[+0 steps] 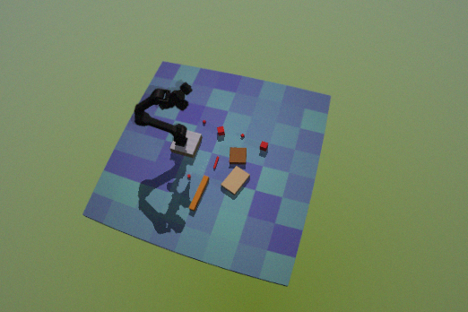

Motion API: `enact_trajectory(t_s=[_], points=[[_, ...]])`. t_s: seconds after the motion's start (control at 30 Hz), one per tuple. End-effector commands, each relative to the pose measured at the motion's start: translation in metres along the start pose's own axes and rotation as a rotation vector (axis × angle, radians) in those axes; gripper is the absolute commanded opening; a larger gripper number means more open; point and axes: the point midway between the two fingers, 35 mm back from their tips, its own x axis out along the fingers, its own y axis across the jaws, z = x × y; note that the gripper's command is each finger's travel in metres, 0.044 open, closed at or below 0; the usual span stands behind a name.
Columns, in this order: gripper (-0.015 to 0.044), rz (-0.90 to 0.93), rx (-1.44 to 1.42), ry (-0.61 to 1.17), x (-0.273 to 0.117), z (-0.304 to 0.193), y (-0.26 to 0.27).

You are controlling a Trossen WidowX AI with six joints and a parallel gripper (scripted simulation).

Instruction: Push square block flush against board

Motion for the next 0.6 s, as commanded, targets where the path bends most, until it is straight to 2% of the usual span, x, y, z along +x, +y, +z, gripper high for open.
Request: enact_trajectory(t_s=[0.0,0.13,0.47,0.57], points=[[0.0374,0.000,0.000,0.000,0.000,0.000,0.000],[0.0269,-0.010,0.000,-0.051,0.004,0.017,0.010],[0.0006,-0.138,-0.006,-0.362,0.015,0.141,0.049],[0.0000,-0.196,-0.012,-0.445,0.012,0.180,0.052]])
